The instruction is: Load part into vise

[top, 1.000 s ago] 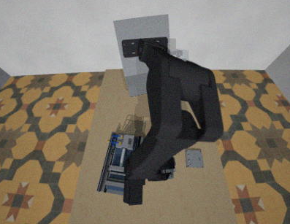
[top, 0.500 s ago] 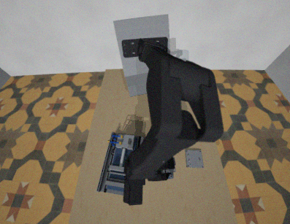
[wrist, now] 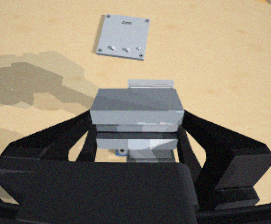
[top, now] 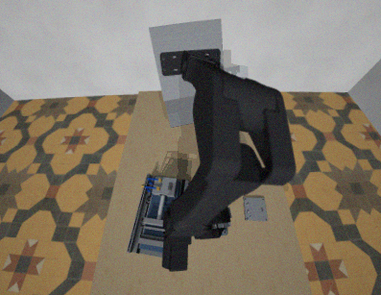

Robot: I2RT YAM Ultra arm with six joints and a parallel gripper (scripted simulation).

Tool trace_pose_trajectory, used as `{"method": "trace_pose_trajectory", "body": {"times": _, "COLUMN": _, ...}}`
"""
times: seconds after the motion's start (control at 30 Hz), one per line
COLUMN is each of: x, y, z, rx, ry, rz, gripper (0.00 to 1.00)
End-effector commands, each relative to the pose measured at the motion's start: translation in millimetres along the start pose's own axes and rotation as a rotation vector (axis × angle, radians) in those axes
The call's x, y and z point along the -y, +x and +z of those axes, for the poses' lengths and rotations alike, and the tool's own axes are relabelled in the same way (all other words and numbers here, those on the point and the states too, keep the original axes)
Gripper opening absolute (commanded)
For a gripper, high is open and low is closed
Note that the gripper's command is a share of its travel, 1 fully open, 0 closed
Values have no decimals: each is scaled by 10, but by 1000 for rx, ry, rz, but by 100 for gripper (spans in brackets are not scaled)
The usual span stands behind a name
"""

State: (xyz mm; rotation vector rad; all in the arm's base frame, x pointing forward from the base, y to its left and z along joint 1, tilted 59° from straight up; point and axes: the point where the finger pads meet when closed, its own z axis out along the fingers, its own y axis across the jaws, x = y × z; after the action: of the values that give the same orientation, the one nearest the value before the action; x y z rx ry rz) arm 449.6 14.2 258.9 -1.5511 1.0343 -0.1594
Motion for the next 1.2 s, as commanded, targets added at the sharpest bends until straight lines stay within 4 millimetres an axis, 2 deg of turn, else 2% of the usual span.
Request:
{"method": "trace_pose_trajectory", "body": {"times": 0.0, "x": -29, "y": -77, "z": -118, "rx": 14, "ry": 8, "rz": 8, "gripper": 0}}
{"method": "trace_pose_trajectory", "body": {"times": 1.17, "x": -32, "y": -210, "z": -250, "rx": 14, "ry": 9, "rz": 8, "gripper": 0}}
